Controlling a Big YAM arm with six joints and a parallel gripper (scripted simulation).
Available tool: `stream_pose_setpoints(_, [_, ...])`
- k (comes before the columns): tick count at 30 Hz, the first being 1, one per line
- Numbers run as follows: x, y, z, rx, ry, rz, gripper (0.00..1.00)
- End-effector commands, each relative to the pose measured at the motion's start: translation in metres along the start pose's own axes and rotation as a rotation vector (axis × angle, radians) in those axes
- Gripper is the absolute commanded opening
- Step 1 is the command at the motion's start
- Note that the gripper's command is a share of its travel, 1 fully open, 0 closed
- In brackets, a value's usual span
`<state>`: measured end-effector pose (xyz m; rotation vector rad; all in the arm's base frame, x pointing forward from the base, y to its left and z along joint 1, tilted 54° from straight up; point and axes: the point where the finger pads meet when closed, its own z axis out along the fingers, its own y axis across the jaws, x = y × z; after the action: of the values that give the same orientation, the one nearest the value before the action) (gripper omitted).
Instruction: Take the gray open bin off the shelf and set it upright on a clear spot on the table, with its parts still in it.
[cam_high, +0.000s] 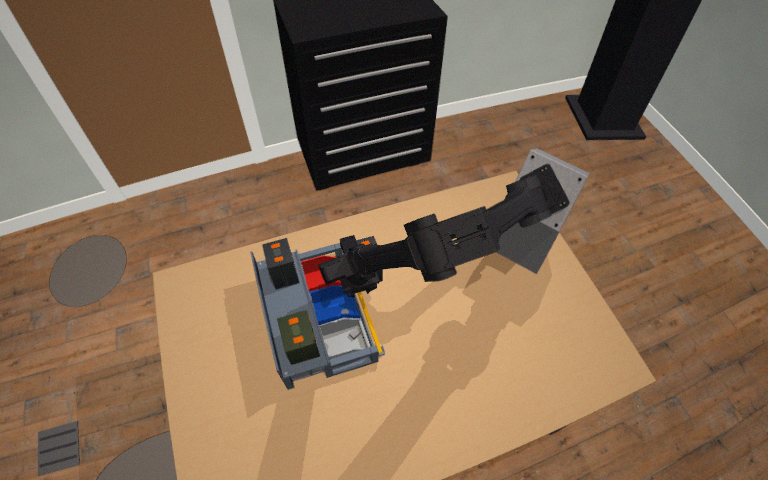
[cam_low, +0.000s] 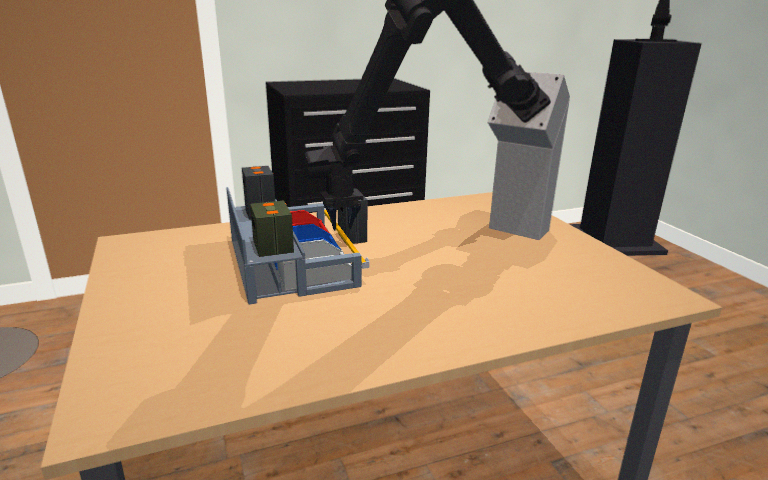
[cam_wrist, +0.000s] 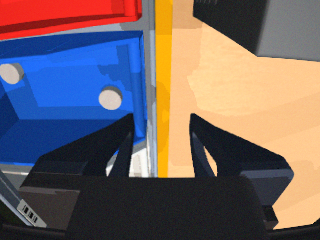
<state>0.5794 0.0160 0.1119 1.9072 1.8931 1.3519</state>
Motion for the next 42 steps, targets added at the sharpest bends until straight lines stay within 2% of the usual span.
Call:
stream_pose_setpoints(1, [0.012,0.005,-0.004,-0.022,0.007,-0.019,0.43])
stream_pose_setpoints(18, [0.011,0.004,-0.003,-0.018,0.008,-0.017,0.43])
stream_pose_setpoints(28, [0.003,-0.007,0.010,0.007,0.004,0.001,0.43])
stream_pose_setpoints(31, [0.004,-0.006,0.010,0.005,0.005,0.000,0.43])
stream_pose_setpoints(32, [0.009,0.006,0.000,-0.020,0.005,-0.015,0.43])
stream_pose_setpoints(37, [0.005,-0.001,0.014,0.000,0.007,-0.005,0.43])
stream_pose_setpoints(42, [0.008,0.007,0.012,-0.016,0.007,-0.013,0.43])
